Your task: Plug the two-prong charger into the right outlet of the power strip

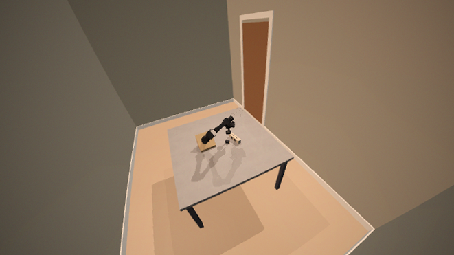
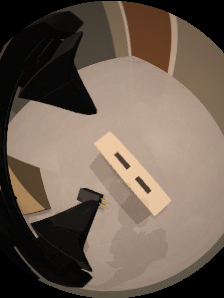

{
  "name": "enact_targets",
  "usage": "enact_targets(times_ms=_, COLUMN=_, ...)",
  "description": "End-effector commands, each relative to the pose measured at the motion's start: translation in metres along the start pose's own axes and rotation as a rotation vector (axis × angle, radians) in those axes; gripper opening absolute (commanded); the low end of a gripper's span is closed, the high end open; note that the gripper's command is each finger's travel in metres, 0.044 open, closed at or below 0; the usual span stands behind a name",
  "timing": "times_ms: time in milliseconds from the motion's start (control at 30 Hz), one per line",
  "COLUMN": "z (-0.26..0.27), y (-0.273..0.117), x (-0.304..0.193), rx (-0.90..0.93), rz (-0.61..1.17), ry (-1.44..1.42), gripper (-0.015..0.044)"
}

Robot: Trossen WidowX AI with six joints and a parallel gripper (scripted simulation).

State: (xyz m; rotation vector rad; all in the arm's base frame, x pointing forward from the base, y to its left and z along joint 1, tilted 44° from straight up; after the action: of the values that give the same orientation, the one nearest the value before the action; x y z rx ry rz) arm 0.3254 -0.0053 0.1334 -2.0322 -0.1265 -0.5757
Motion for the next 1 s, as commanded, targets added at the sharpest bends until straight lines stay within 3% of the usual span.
enact_targets(times_ms=0, z=-0.016, y=0.021, x=-0.020, rx=-0.094, rz=0.102, ry=0.073, gripper=0.0440)
enact_targets(times_ms=367, z=-0.055, y=0.056, x=-0.066, rx=-0.327, rz=0.312, ry=0.237, gripper=0.0440)
enact_targets(times_ms=967, z=-0.058, y=0.072, x=-0.069, rx=-0.331, rz=0.314, ry=0.240, gripper=0.0440)
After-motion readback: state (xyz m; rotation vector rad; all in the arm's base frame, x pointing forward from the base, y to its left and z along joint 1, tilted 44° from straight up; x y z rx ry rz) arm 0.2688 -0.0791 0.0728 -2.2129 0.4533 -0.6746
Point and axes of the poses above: the point midway between the two fingers, 35 mm back from their tips, its own y axis out along the fingers, its own z axis across the jaws, x = y × z, the point moved 2 cm from there along -y, back along the fingers, and after that the axes turned 14 degrees about -y, right-handed, at the moved point
